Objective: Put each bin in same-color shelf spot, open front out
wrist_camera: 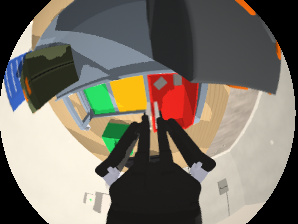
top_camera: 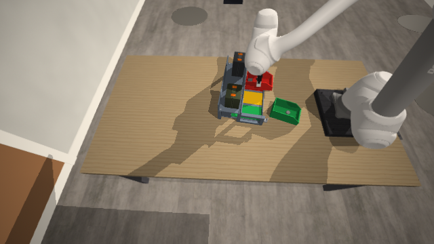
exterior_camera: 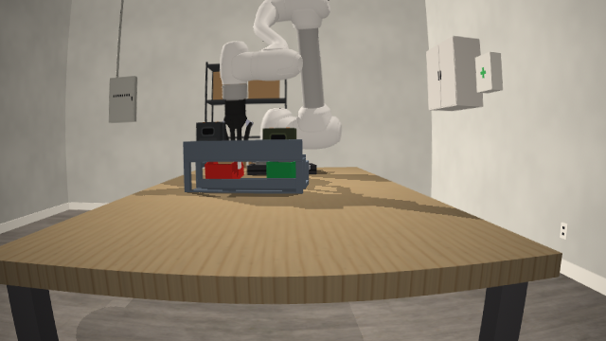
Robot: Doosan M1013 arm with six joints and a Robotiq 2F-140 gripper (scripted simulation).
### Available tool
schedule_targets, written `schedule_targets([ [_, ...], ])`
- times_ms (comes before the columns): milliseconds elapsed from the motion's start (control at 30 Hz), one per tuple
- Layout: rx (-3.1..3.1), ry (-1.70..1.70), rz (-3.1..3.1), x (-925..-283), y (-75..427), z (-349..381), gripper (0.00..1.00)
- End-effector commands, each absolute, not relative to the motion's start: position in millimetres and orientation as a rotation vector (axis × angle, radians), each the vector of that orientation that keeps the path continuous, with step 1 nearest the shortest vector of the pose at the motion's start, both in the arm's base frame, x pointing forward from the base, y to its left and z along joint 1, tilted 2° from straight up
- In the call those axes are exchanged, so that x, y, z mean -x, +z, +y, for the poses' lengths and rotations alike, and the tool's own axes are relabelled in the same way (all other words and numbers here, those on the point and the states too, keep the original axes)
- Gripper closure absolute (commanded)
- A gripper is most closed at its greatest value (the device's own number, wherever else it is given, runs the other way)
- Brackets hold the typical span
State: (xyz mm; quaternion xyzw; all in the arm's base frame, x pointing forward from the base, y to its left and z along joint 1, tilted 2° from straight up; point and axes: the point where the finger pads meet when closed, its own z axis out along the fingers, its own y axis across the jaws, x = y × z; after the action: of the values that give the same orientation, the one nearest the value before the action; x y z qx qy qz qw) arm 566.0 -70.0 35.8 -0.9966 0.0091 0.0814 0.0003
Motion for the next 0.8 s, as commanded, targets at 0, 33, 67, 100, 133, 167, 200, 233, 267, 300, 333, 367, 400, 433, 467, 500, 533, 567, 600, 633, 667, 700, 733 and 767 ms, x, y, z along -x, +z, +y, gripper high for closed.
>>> schedule_targets([
  [0,3.130,0.255,0.029,-566.0,35.9,-70.0,0.85],
  [33,3.130,0.255,0.029,-566.0,35.9,-70.0,0.85],
  [67,3.130,0.255,0.029,-566.0,35.9,-70.0,0.85],
  [100,3.130,0.255,0.029,-566.0,35.9,-70.0,0.85],
  [133,3.130,0.255,0.029,-566.0,35.9,-70.0,0.85],
  [167,3.130,0.255,0.029,-566.0,36.0,-70.0,0.85],
  [200,3.130,0.255,0.029,-566.0,36.1,-70.0,0.85],
  [233,3.130,0.255,0.029,-566.0,36.1,-70.0,0.85],
  [267,3.130,0.255,0.029,-566.0,36.1,-70.0,0.85],
  [300,3.130,0.255,0.029,-566.0,36.2,-70.0,0.85],
  [333,3.130,0.255,0.029,-566.0,36.3,-70.0,0.85],
  [367,3.130,0.255,0.029,-566.0,36.5,-70.0,0.85],
  [400,3.130,0.255,0.029,-566.0,36.7,-70.0,0.85],
  [433,3.130,0.255,0.029,-566.1,36.9,-70.0,0.85],
  [467,3.130,0.255,0.029,-566.1,37.2,-70.0,0.85],
  [500,3.130,0.255,0.029,-566.1,37.5,-70.0,0.85],
  [533,3.130,0.255,0.029,-566.1,37.9,-70.0,0.85],
  [567,3.130,0.255,0.029,-566.1,38.3,-70.0,0.85],
  [600,3.130,0.255,0.029,-566.1,38.8,-70.0,0.85],
  [633,3.130,0.255,0.029,-566.1,39.3,-70.0,0.85],
  [667,3.130,0.255,0.029,-566.2,39.9,-70.0,0.85],
  [700,3.130,0.255,0.029,-566.2,40.5,-70.0,0.85],
  [733,3.130,0.255,0.029,-566.2,41.2,-70.0,0.85],
  [767,3.130,0.255,0.029,-566.2,41.9,-70.0,0.85],
])
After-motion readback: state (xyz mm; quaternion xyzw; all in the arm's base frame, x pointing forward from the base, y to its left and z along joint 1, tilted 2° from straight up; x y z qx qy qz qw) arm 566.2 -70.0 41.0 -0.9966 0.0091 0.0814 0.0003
